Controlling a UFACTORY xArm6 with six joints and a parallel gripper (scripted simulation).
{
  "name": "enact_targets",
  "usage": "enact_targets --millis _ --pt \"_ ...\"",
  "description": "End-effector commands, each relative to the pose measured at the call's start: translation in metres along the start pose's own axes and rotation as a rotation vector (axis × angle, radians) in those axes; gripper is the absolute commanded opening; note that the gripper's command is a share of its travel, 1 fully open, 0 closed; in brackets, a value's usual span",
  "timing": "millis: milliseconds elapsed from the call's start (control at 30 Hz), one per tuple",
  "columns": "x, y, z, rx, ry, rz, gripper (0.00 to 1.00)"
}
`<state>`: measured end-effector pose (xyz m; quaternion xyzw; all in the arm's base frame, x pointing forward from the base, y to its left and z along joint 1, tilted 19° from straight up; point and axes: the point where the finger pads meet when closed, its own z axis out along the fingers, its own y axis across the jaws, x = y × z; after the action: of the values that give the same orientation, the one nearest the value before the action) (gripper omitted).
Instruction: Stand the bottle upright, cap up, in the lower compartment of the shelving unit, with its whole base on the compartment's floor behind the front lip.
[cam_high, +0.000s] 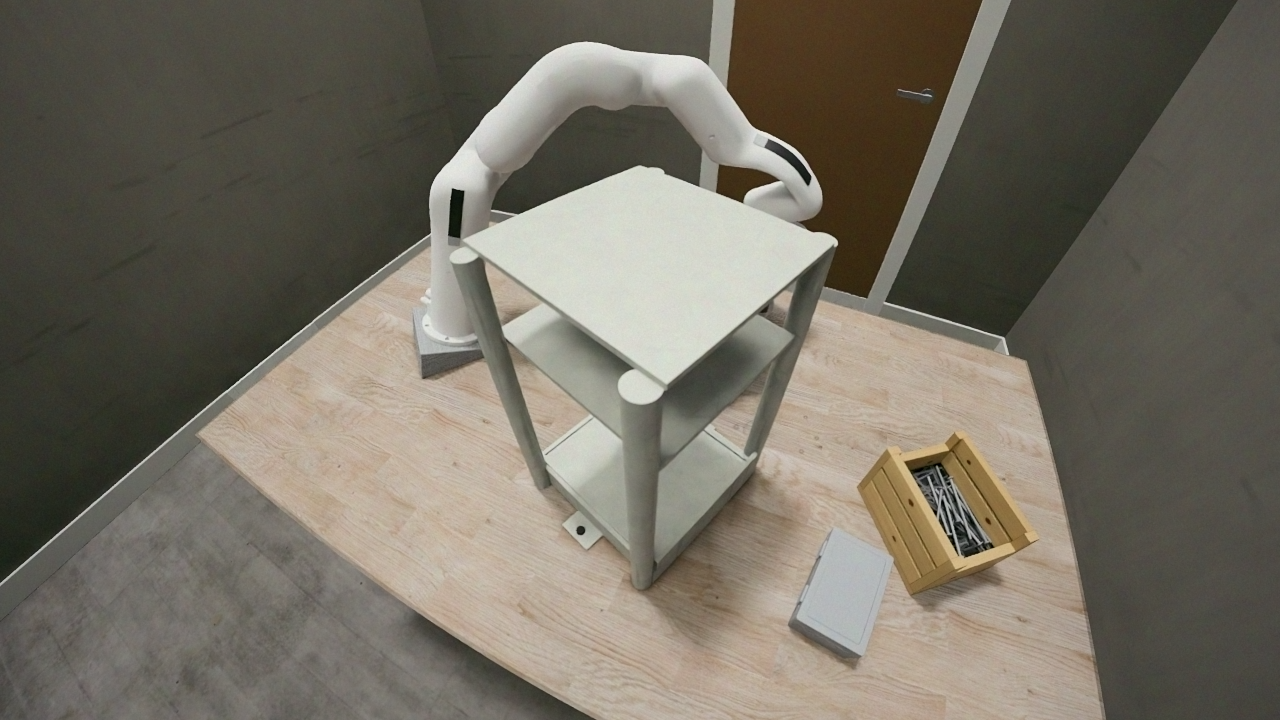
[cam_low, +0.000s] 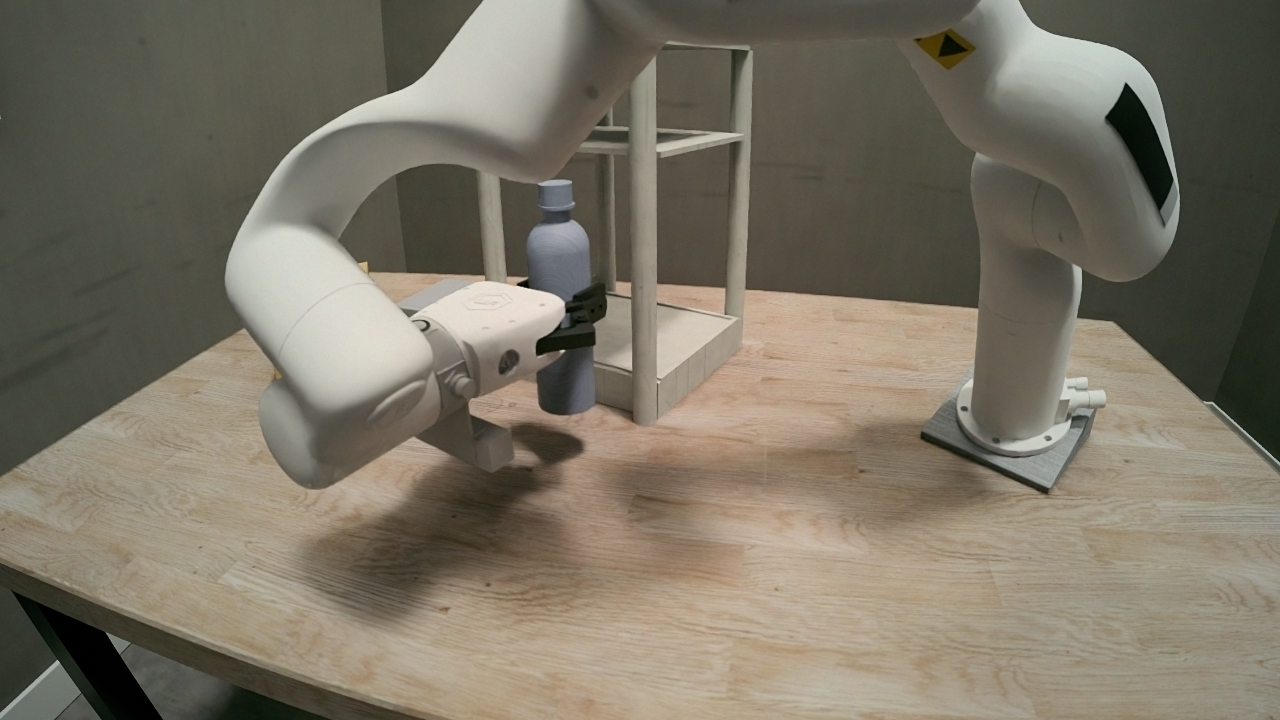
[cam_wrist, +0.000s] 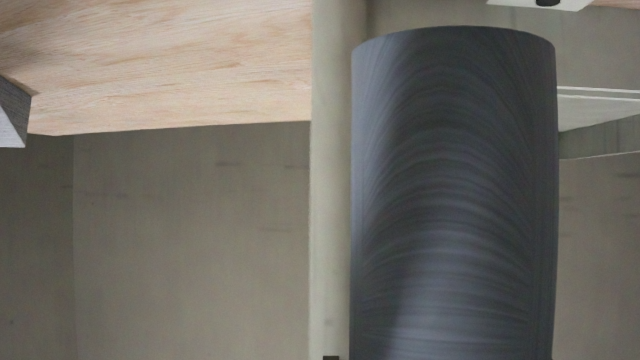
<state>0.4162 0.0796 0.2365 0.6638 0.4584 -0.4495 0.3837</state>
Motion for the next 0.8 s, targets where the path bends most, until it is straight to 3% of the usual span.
enact_targets --millis 0,767 --pt "-0.001 0.012 -0.001 0.000 0.002 0.003 0.00" --pt "-0.001 0.065 -0.001 0.000 0.002 0.003 0.00"
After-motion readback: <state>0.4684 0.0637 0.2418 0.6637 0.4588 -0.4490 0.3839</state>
